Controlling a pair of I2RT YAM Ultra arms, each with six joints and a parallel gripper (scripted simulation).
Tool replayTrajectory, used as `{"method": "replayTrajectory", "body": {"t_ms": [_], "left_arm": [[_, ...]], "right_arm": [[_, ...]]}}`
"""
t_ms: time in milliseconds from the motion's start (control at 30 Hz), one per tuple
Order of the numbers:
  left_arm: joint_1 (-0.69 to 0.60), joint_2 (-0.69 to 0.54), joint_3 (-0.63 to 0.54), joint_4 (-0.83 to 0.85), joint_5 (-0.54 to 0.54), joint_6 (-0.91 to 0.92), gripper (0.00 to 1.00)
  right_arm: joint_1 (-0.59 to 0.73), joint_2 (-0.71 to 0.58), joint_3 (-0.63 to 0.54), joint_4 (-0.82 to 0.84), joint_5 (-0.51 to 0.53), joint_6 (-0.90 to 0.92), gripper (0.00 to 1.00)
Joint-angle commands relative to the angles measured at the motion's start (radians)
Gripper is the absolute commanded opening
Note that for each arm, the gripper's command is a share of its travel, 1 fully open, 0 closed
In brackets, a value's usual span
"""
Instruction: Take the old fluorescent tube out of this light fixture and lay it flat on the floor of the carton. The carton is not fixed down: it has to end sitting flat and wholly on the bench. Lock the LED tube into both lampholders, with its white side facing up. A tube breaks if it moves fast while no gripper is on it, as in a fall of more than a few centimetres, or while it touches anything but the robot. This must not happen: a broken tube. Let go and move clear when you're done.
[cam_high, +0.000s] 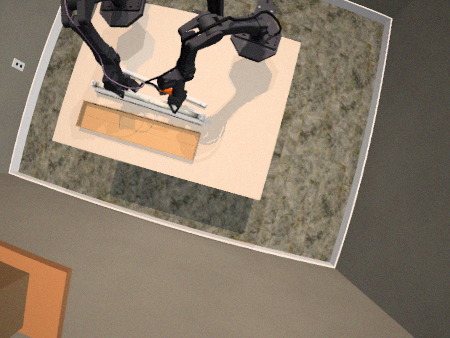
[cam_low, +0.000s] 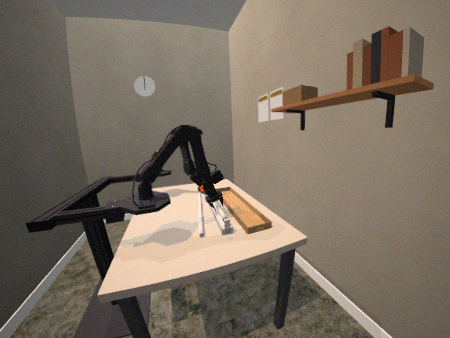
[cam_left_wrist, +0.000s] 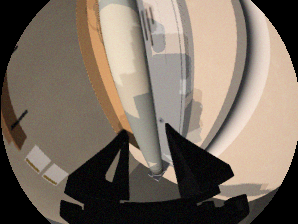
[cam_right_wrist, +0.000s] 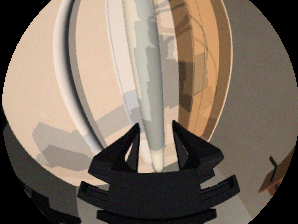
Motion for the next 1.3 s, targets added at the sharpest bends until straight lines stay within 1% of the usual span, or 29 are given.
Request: {"method": "replayTrajectory", "body": {"t_ms": [0, 67, 100, 200, 233, 767, 800, 1267], "left_arm": [[0.007, 0.005, -0.010, -0.009, 0.007, 0.002, 0.49], [0.002, -0.002, -0.009, 0.012, 0.003, 0.002, 0.49], [0.009, 0.011, -0.027, 0.013, 0.008, 0.004, 0.49], [0.013, -0.013, 0.017, -0.011, 0.007, 0.005, 0.49], [0.013, -0.016, 0.017, -0.008, 0.004, 0.000, 0.11], [0.008, -0.016, 0.017, -0.008, 0.004, 0.001, 0.11], [0.008, -0.016, 0.017, -0.008, 0.004, 0.001, 0.11], [0.008, -0.016, 0.017, -0.008, 0.009, 0.000, 0.11]], "right_arm": [[-0.006, -0.034, -0.002, 0.019, -0.014, -0.003, 0.49], [-0.002, -0.027, -0.012, 0.024, -0.014, -0.002, 0.49], [-0.008, -0.034, -0.025, 0.025, -0.014, -0.005, 0.49], [-0.009, -0.036, 0.016, 0.020, -0.014, -0.006, 0.49], [-0.009, -0.036, 0.017, 0.020, -0.014, -0.005, 0.49], [-0.009, -0.036, 0.017, 0.011, -0.014, -0.005, 0.49], [-0.009, -0.036, 0.017, 0.011, -0.014, -0.005, 0.11], [-0.009, -0.036, 0.015, 0.023, -0.014, 0.007, 0.11]]}}
